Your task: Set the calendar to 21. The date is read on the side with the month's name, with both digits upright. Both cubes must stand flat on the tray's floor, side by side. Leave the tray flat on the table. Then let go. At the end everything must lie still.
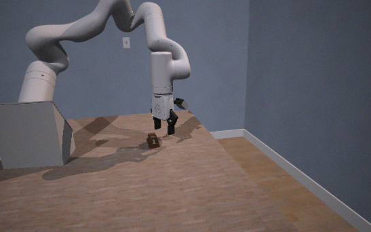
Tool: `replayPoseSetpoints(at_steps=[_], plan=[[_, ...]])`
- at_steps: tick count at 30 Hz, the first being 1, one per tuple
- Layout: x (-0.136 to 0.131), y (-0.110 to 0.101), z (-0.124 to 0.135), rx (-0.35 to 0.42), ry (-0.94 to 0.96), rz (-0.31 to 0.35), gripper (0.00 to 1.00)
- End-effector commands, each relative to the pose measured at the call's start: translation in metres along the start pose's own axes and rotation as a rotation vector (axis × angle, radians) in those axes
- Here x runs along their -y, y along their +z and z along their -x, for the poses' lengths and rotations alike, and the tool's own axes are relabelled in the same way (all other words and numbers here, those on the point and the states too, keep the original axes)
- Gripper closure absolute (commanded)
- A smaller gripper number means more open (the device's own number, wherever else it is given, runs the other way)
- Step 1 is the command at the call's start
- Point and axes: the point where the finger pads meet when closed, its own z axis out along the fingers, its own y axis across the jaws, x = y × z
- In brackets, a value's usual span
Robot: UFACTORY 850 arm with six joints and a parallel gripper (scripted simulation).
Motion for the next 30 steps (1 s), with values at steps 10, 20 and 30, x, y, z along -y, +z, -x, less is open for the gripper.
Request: replayPoseSetpoints(at_steps=[10,20,30], plan=[[0.000,-0.001,0.002,-0.001,0.169,0.001,0.00],[0.000,-0.001,0.016,-0.001,0.270,0.001,0.00],[0.000,-0.001,0.032,-0.001,0.523,0.001,0.00]])
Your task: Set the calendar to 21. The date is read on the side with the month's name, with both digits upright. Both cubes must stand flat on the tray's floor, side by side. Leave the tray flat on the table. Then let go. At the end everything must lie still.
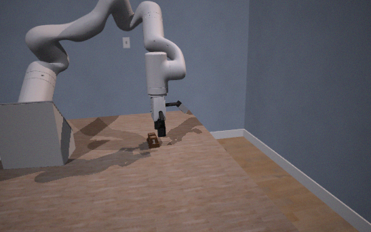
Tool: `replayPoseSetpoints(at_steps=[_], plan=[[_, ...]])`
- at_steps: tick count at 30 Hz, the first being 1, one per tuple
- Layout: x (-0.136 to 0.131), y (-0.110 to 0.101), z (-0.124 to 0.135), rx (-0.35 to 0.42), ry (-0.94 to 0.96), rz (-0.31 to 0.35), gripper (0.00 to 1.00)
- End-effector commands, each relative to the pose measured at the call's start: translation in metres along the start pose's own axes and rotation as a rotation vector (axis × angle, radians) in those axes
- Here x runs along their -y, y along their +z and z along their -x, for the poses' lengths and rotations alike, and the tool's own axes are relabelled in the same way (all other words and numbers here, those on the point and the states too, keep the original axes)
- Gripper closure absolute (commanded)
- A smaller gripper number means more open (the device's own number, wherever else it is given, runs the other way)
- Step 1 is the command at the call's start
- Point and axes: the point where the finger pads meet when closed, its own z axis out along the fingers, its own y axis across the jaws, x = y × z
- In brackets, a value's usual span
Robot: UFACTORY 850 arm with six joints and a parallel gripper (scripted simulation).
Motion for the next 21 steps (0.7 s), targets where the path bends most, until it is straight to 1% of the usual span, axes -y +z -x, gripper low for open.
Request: replayPoseSetpoints(at_steps=[1,7,12,15,18,21], plan=[[-0.005,-0.001,0.009,0.006,0.045,0.001,0.00],[-0.005,-0.001,0.010,0.006,0.096,0.001,0.00],[-0.007,-0.001,0.013,0.006,0.289,0.001,0.00],[-0.012,-0.001,0.024,0.006,0.307,0.002,0.00],[-0.013,-0.001,0.024,0.006,0.315,0.002,0.00],[-0.013,-0.001,0.025,0.006,0.393,0.002,0.00]])
